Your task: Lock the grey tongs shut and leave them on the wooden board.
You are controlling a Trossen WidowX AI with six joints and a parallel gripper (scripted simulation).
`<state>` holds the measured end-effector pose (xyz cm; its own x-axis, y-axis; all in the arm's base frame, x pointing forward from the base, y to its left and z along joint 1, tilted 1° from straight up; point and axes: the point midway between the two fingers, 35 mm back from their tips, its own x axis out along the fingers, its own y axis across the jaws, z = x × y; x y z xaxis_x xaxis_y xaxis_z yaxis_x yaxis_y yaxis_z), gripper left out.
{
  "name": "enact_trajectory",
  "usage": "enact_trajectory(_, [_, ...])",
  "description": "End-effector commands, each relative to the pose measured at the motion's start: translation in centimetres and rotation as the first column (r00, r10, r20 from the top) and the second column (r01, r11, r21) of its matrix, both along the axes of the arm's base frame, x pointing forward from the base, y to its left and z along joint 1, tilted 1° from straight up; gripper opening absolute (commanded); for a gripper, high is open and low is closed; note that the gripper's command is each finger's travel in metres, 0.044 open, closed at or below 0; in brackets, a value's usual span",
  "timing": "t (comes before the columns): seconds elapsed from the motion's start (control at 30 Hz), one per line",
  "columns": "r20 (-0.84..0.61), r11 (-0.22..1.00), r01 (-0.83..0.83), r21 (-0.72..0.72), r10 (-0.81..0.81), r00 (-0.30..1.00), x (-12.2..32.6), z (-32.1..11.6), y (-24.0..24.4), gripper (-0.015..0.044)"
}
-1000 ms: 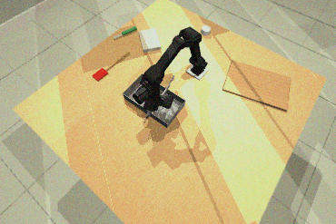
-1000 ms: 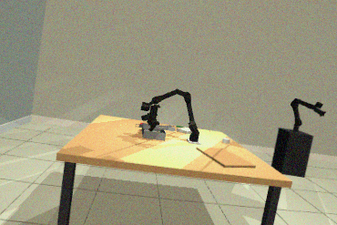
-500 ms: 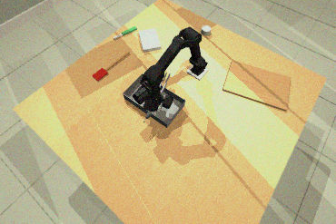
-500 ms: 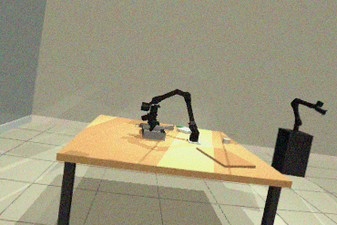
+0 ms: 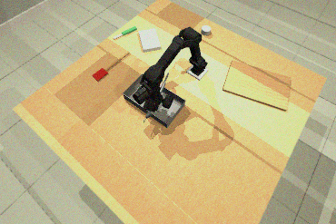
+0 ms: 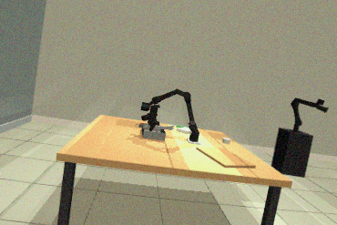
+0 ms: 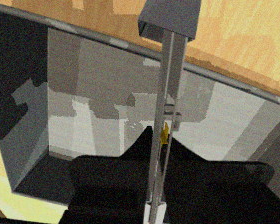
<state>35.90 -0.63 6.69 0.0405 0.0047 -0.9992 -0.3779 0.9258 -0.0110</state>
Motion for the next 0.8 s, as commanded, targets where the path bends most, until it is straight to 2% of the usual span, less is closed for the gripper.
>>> enact_trajectory(0.0, [0.002, 1.000, 0.002, 0.001, -0.002, 1.000, 0.3, 1.1, 0.0, -0.0150])
enact_trajectory(0.33, [-0.002, 1.000, 0.006, 0.004, -0.006, 1.000, -0.4, 12.4, -0.1, -0.0150])
enact_trajectory(0.77, [-0.004, 1.000, 0.010, 0.001, -0.010, 1.000, -0.4, 12.5, 0.0, -0.0150])
